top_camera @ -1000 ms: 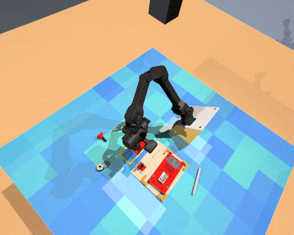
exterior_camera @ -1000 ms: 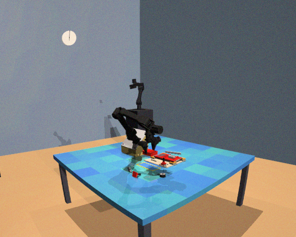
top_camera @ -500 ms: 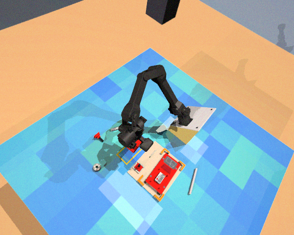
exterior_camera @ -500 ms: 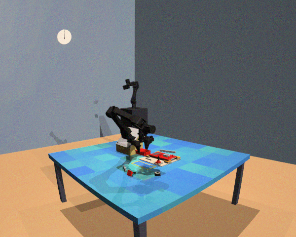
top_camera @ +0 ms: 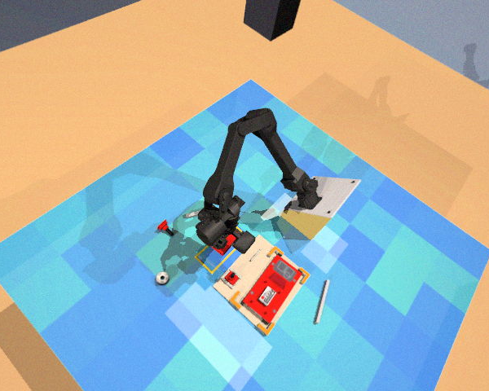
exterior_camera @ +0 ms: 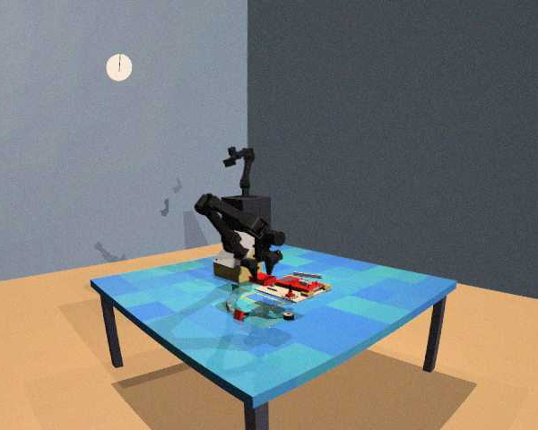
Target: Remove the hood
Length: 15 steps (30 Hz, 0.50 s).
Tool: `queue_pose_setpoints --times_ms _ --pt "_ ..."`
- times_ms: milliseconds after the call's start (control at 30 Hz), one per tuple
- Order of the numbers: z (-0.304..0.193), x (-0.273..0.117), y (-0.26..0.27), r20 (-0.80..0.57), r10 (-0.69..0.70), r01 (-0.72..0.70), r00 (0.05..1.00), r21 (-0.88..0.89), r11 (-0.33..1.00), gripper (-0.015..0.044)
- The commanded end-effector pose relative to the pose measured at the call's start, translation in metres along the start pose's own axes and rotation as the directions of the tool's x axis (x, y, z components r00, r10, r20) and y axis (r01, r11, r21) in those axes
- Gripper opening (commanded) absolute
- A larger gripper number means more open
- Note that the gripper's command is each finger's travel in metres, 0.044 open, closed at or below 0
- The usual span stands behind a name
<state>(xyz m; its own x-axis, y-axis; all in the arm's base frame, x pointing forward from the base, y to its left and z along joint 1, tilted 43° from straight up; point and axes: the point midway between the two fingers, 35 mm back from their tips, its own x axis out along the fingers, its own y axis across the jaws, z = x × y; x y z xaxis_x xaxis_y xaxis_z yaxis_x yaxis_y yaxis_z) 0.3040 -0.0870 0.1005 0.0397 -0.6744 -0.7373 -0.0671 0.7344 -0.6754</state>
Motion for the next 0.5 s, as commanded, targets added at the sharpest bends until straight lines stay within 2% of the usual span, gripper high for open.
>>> queue_pose_setpoints --times_ms 0,467 --pt "0.0 0.004 0.0 0.0 -0.003 0.003 1.0 -0.006 1.0 0.0" --pt "0.001 0.015 0.0 0.0 -0.003 0.003 1.0 -0.006 1.0 0.0"
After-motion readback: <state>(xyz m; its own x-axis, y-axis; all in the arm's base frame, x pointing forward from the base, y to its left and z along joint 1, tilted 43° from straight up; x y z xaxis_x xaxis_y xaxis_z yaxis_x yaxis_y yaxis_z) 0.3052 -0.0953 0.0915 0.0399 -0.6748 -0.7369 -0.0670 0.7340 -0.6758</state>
